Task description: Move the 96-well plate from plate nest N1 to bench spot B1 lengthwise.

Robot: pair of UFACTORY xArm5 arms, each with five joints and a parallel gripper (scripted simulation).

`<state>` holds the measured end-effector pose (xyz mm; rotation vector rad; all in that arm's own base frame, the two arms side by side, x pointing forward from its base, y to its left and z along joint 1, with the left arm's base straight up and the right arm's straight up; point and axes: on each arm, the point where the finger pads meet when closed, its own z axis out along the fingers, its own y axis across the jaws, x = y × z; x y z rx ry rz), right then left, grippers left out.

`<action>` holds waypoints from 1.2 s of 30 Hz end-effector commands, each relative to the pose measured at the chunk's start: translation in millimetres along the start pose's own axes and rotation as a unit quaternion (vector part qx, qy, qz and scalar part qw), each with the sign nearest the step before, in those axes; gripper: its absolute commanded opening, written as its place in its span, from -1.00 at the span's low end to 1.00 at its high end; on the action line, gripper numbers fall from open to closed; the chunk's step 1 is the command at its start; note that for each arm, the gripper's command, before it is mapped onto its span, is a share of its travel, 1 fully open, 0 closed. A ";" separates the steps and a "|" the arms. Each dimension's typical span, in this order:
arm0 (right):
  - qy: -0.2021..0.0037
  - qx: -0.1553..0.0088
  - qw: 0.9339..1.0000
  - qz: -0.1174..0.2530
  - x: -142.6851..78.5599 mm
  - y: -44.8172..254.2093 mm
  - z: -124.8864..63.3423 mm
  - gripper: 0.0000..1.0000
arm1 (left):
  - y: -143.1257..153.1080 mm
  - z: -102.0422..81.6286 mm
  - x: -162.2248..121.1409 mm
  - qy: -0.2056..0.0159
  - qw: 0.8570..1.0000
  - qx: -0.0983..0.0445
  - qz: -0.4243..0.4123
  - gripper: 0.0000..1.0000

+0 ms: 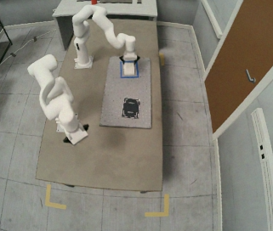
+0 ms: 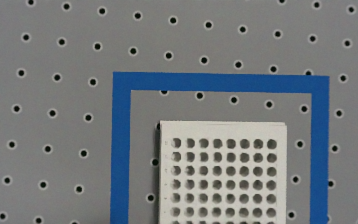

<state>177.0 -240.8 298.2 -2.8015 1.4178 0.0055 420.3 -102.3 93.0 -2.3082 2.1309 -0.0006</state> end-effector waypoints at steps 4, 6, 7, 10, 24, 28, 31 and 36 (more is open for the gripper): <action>0.002 0.000 1.000 0.000 0.8 0.0 -1.4 1.00 | -1.1 -17.7 0.4 0.001 1.000 0.002 0.000 1.00; 0.002 0.000 1.000 0.000 0.8 0.0 -1.4 1.00 | -1.1 -23.0 0.4 0.001 1.000 0.002 0.000 1.00; 0.002 0.000 1.000 0.000 0.8 0.0 -1.4 1.00 | -1.1 -25.7 0.4 0.001 1.000 0.002 0.000 1.00; 0.002 0.000 1.000 0.000 0.8 0.0 -1.4 1.00 | -1.1 -30.5 0.4 0.001 1.000 0.002 0.000 1.00; 0.002 0.000 1.000 0.000 0.8 0.0 -1.4 1.00 | -1.1 -30.5 0.4 0.001 1.000 0.002 0.000 1.00; 0.002 0.000 1.000 0.000 0.8 0.0 -1.4 1.00 | -1.1 -30.5 0.3 0.001 1.000 0.002 0.000 1.00; 0.002 0.000 1.000 0.000 0.8 0.0 -1.4 1.00 | -1.0 -30.6 3.7 0.001 1.000 0.002 0.000 1.00; 0.002 0.000 1.000 0.000 0.8 0.0 -1.4 1.00 | -0.8 -30.6 13.7 0.001 1.000 0.002 0.000 1.00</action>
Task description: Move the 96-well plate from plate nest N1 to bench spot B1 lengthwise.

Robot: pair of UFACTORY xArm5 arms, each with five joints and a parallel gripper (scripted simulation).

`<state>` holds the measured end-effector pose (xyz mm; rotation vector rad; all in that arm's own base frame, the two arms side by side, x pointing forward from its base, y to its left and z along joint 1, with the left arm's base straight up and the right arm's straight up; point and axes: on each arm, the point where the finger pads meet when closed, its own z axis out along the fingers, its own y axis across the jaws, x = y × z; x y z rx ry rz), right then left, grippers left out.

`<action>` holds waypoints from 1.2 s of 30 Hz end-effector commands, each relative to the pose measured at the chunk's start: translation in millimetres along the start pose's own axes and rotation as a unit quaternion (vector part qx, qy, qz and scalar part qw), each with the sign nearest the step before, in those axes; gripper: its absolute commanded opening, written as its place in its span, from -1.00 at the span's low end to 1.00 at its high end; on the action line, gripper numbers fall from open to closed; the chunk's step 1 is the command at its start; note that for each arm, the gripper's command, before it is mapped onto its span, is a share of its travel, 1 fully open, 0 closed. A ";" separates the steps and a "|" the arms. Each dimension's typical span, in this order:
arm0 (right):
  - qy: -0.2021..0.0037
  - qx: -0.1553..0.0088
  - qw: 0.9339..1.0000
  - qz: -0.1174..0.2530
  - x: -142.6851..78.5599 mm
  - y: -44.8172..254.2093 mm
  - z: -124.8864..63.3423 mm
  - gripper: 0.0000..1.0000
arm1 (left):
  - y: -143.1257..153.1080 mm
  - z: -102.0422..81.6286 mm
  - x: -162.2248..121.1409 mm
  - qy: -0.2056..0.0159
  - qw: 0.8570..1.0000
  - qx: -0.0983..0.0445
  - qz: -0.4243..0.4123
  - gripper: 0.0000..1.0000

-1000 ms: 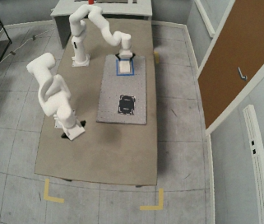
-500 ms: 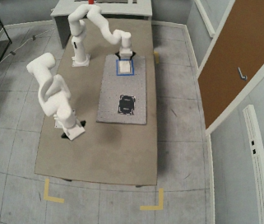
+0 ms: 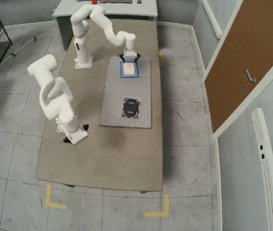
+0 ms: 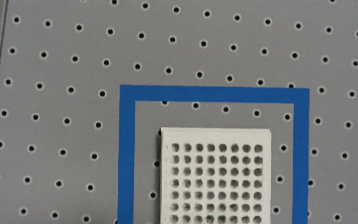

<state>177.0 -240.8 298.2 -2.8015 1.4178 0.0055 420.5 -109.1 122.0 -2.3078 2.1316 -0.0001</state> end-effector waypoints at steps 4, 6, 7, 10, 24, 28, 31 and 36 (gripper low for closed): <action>0.002 0.000 1.000 0.000 0.8 0.0 -1.4 1.00 | -0.9 -1.5 20.3 0.001 1.000 0.002 0.000 1.00; 0.002 0.000 1.000 0.000 0.8 0.0 -1.4 1.00 | -0.7 -1.5 27.0 0.001 1.000 0.002 0.000 1.00; 0.002 0.000 1.000 0.000 0.8 0.0 -1.4 1.00 | -0.6 -1.5 30.3 0.001 1.000 0.002 0.000 1.00; 0.002 0.000 1.000 0.000 0.8 0.0 -1.4 1.00 | -0.4 -1.5 40.4 0.001 1.000 0.002 0.000 1.00; 0.002 0.000 1.000 0.000 0.8 0.0 -1.4 1.00 | 0.6 -1.6 80.4 0.001 1.000 0.002 0.000 1.00; 0.002 0.000 1.000 0.000 0.8 0.0 -1.4 1.00 | 0.9 -1.6 93.8 0.001 1.000 0.002 0.000 1.00; 0.002 0.000 1.000 0.000 0.8 0.0 -1.4 1.00 | 1.1 -1.7 103.8 0.001 1.000 0.002 0.000 1.00; 0.002 0.000 1.000 0.000 0.8 0.0 -1.4 1.00 | 1.3 -1.7 113.8 0.001 1.000 0.002 0.000 1.00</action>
